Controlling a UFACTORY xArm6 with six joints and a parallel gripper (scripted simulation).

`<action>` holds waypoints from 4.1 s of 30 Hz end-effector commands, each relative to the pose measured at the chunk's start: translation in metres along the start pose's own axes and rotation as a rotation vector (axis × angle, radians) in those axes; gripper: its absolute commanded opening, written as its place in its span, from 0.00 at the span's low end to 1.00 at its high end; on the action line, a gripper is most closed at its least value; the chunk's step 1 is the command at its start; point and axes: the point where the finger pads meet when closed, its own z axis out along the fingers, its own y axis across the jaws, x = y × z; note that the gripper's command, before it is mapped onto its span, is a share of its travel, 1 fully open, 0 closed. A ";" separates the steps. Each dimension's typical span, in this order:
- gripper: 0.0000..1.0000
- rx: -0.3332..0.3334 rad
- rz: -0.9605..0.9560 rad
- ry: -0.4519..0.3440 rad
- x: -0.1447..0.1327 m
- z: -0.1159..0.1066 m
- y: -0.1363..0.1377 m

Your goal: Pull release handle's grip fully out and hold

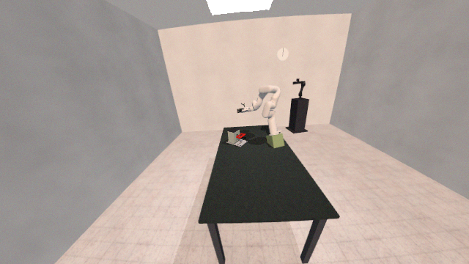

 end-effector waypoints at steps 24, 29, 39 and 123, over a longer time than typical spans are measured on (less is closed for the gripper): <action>1.00 0.321 -0.160 -0.253 -0.040 0.135 -0.147; 1.00 0.397 -0.218 -0.294 -0.051 0.160 -0.195; 1.00 0.510 -0.317 -0.338 -0.066 0.188 -0.276; 1.00 0.371 -0.788 -0.774 -0.306 0.169 -0.339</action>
